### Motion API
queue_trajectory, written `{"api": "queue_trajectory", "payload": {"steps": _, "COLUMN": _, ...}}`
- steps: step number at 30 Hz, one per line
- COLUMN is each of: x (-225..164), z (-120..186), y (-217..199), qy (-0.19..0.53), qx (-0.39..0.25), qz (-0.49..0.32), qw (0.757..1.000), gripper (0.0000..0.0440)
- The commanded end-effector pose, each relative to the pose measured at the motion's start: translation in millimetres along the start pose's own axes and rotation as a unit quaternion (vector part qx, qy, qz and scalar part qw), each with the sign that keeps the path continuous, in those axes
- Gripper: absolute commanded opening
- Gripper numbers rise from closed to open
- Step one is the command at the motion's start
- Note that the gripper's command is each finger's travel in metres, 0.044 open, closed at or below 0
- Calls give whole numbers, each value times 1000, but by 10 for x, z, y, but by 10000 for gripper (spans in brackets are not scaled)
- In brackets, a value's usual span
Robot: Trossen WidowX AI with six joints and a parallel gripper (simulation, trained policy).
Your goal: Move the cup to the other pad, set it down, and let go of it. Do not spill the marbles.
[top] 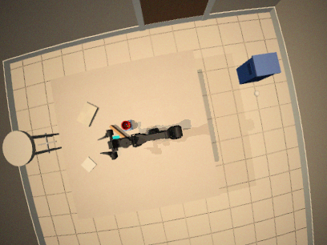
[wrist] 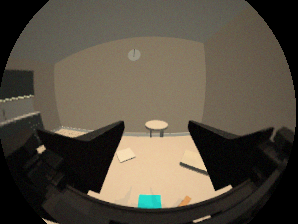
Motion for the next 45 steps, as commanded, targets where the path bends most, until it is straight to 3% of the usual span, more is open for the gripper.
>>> {"api": "queue_trajectory", "payload": {"steps": 1, "x": -10, "z": 3, "y": -7, "qy": 3, "qx": -3, "qz": -2, "qw": 1000, "gripper": 374}}
{"api": "queue_trajectory", "payload": {"steps": 14, "x": -215, "z": 38, "y": -59, "qy": 74, "qx": -33, "qz": -41, "qw": 996, "gripper": 48}}
{"api": "queue_trajectory", "payload": {"steps": 26, "x": -368, "z": 27, "y": -5, "qy": 157, "qx": -46, "qz": -84, "qw": 983, "gripper": 103}}
{"api": "queue_trajectory", "payload": {"steps": 45, "x": -652, "z": 70, "y": 44, "qy": 300, "qx": -88, "qz": -123, "qw": 942, "gripper": 78}}
Point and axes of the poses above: the point midway between the two fingers, 35 mm back from their tips, its own z axis back along the fingers, its own y axis across the jaws, x = y × z, the point moved 1 cm from there along z, back along the fingers, and after that the axes turned 12 degrees about -z, right-handed, at the moved point
